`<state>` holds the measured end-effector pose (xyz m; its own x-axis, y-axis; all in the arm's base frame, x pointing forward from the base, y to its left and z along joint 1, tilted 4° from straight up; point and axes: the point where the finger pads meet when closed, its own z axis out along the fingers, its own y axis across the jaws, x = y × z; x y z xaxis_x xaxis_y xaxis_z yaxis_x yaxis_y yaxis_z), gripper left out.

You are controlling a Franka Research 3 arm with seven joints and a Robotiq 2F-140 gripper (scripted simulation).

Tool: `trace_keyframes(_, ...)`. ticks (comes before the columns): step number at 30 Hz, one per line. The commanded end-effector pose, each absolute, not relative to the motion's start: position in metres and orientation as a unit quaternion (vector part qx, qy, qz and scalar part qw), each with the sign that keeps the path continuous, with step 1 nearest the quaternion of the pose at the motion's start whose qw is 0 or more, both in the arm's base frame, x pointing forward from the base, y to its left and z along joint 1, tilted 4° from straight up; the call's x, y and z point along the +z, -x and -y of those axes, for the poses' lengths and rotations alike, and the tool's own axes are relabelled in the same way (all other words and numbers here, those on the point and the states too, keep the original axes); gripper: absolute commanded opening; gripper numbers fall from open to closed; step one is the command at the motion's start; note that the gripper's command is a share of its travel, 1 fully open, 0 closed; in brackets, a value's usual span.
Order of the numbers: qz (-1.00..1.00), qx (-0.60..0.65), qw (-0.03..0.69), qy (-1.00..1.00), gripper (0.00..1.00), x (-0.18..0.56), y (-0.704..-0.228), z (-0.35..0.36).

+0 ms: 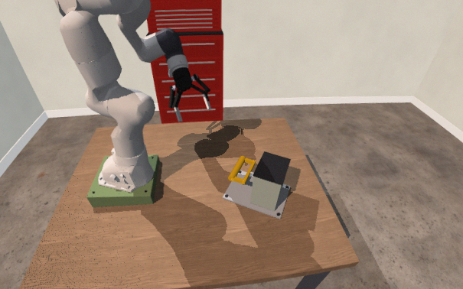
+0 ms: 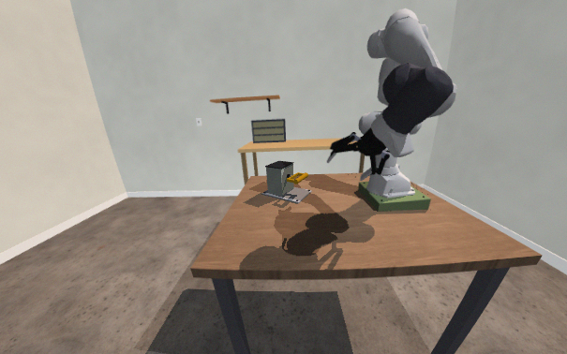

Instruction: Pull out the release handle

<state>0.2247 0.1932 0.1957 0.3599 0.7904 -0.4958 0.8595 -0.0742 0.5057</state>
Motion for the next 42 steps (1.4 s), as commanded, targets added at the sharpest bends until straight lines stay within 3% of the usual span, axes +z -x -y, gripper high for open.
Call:
trace_keyframes(1, -0.564, -0.046, 0.379, -0.732, 1.0, 0.196, -0.226, -0.193)
trace_keyframes(5, -0.564, -0.058, 0.352, -0.744, 1.0, 0.196, -0.242, -0.187)
trace_keyframes(9, -0.565, -0.076, 0.277, -0.774, 1.0, 0.198, -0.284, -0.164)
trace_keyframes(16, -0.565, -0.077, 0.251, -0.782, 1.0, 0.198, -0.298, -0.154)
trace_keyframes(19, -0.564, -0.074, 0.196, -0.799, 1.0, 0.198, -0.326, -0.13)
trace_keyframes(42, -0.556, -0.029, 0.069, -0.828, 1.0, 0.193, -0.383, -0.054)
